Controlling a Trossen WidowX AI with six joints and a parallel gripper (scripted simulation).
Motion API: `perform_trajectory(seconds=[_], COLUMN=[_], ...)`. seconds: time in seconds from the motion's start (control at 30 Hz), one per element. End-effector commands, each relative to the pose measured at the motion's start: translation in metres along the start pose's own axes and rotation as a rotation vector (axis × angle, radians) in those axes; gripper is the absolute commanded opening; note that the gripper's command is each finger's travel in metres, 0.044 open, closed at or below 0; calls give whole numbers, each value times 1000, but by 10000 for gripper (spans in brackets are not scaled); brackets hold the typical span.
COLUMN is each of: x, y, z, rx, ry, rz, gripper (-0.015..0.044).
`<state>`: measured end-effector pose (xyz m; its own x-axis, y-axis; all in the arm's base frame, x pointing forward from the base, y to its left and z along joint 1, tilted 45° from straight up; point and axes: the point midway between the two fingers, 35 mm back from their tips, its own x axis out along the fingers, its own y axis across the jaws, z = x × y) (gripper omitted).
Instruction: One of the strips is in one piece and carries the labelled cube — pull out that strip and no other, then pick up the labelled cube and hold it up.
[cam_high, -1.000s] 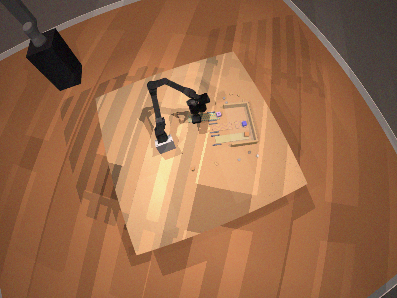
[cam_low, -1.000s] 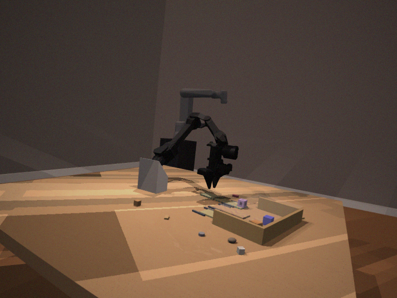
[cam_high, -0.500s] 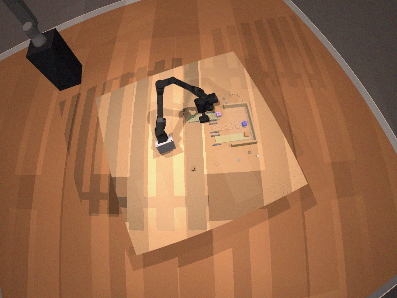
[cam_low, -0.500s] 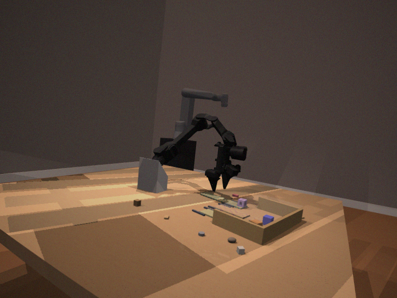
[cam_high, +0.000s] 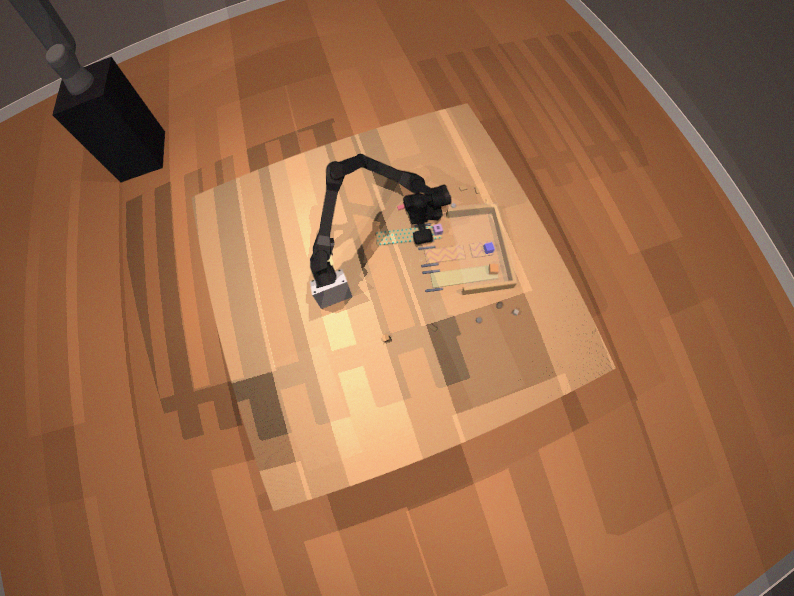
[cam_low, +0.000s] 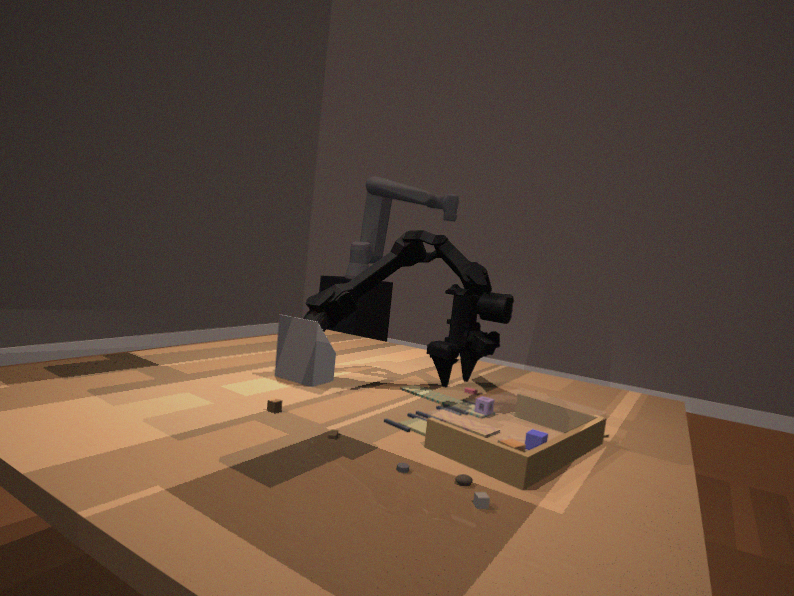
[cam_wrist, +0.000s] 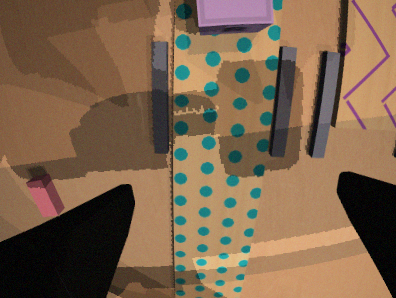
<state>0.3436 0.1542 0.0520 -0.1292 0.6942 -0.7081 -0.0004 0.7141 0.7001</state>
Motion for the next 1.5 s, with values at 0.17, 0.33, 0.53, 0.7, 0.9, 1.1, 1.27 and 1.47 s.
perform_trajectory(seconds=[0.17, 0.33, 0.53, 0.7, 0.9, 1.1, 1.27, 1.47], x=[-6, -9, -14, -18, -13, -3, 5, 15], y=[-1, -2, -2, -2, -2, -2, -2, -2], z=[31, 48, 67, 79, 80, 80, 81, 81], rx=[-9, -9, -10, -11, -11, -11, -11, -11], ry=[-7, -8, -9, -9, -9, -10, -10, -10], rz=[4, 3, 3, 3, 3, 3, 3, 3], gripper=[440, 440, 440, 440, 309, 250, 250, 250])
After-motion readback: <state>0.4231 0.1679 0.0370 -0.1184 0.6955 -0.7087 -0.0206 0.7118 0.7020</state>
